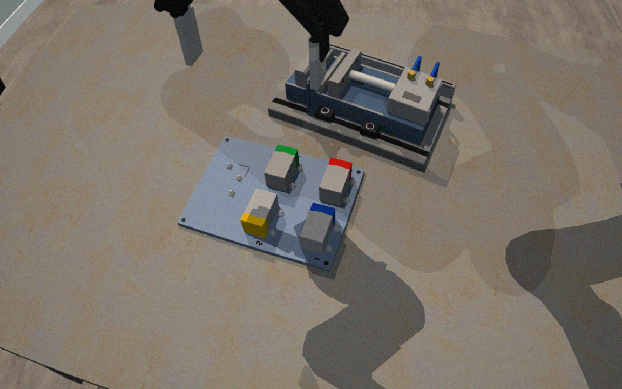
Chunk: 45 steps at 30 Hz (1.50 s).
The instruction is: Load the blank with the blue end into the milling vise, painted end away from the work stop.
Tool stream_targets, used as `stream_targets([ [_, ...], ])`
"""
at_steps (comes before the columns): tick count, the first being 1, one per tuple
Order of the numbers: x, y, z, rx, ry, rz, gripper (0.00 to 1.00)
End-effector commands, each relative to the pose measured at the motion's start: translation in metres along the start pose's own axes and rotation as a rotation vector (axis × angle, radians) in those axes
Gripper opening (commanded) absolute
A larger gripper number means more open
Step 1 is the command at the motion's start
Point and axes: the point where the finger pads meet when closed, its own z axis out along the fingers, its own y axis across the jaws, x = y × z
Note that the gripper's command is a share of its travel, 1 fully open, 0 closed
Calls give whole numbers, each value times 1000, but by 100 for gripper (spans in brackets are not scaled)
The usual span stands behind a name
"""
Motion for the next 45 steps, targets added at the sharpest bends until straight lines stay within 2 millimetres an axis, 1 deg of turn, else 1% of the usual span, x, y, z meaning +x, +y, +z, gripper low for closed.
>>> stream_targets([
  [1,0,0,0,0,0,0,100],
  [41,0,0,0,0,0,0,100],
  [45,1,1,47,0,-1,-5,100],
])
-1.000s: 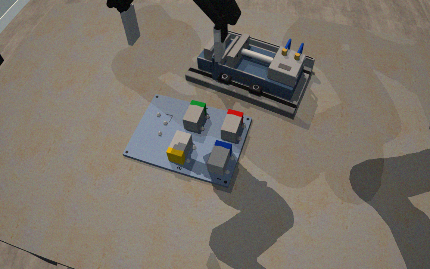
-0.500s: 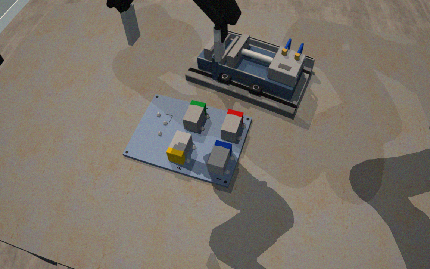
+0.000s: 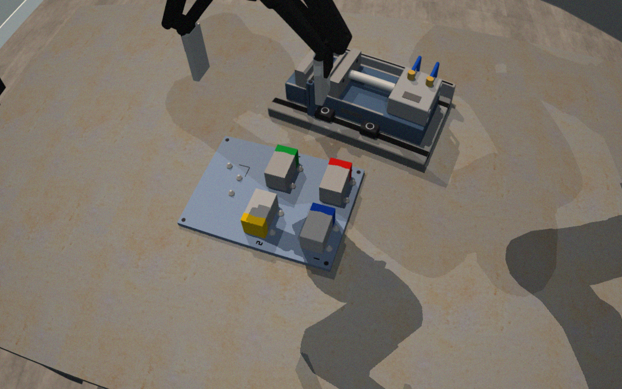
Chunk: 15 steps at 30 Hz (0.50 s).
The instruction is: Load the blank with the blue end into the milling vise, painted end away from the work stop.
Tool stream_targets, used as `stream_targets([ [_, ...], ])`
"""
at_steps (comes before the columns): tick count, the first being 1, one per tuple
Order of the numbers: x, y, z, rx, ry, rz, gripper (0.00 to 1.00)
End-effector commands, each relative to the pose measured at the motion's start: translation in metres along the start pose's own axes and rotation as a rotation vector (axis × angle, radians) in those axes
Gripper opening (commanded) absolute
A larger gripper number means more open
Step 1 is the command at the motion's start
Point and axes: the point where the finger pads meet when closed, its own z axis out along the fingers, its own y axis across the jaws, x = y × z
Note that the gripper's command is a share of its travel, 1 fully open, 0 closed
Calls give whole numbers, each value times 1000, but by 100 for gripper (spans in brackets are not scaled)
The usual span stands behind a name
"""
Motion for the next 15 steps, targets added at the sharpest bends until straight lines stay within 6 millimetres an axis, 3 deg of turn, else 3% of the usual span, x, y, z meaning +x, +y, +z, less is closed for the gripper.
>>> stream_targets([
  [1,1,-4,37,12,-3,-7,100],
  [13,1,-4,37,12,-3,-7,100],
  [15,1,-2,60,8,-3,-1,100],
])
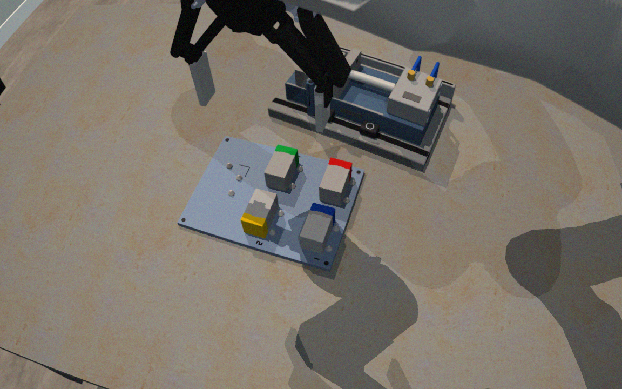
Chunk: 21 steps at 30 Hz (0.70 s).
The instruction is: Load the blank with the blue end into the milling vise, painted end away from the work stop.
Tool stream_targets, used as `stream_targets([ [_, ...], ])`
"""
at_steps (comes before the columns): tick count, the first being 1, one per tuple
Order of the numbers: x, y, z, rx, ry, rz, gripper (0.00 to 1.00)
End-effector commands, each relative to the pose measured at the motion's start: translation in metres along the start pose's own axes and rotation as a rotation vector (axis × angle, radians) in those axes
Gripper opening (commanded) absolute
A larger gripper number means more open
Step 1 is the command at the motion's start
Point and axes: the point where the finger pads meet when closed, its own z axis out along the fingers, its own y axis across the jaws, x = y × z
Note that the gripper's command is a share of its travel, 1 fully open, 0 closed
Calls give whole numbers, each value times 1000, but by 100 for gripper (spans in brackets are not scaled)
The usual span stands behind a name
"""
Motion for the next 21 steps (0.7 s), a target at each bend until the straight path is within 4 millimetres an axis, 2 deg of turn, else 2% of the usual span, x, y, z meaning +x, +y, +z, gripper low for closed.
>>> stream_targets([
  [1,1,-2,29,5,2,-6,100],
  [3,1,-3,52,8,2,-9,100],
  [15,1,-3,52,8,2,-9,100],
  [21,1,-4,46,8,2,-9,100],
])
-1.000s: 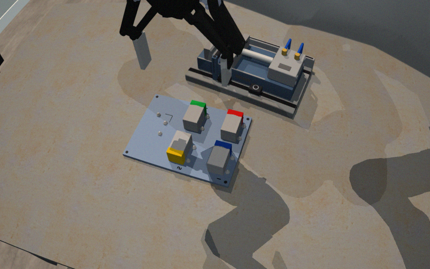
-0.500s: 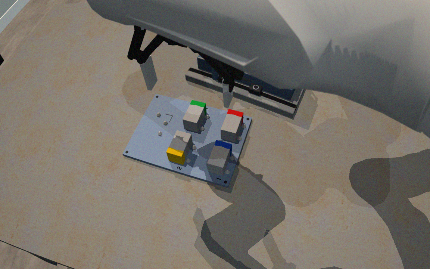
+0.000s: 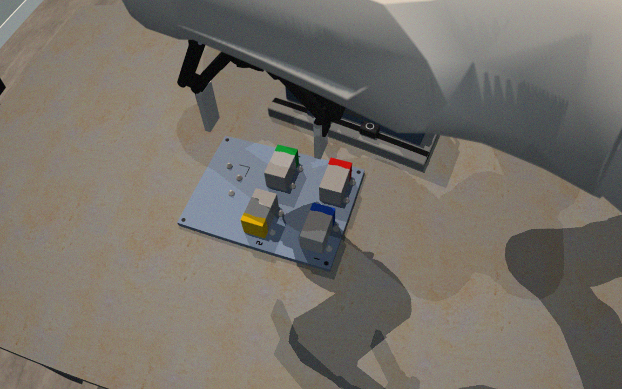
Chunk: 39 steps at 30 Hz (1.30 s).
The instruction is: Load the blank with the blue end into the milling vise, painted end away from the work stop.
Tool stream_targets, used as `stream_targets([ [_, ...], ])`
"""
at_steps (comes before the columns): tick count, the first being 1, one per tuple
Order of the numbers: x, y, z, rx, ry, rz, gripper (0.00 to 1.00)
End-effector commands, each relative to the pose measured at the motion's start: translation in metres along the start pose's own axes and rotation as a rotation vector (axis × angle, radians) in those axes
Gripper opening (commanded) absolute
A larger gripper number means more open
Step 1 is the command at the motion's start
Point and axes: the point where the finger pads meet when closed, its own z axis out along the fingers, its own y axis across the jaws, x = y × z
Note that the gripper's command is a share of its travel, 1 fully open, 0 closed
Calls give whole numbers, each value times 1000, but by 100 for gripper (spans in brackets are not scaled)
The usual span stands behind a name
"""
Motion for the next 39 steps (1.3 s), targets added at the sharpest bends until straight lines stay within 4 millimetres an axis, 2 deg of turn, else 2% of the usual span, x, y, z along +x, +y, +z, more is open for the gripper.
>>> stream_targets([
  [1,1,-1,-2,1,2,-8,100],
  [39,1,0,-12,1,2,-8,100],
])
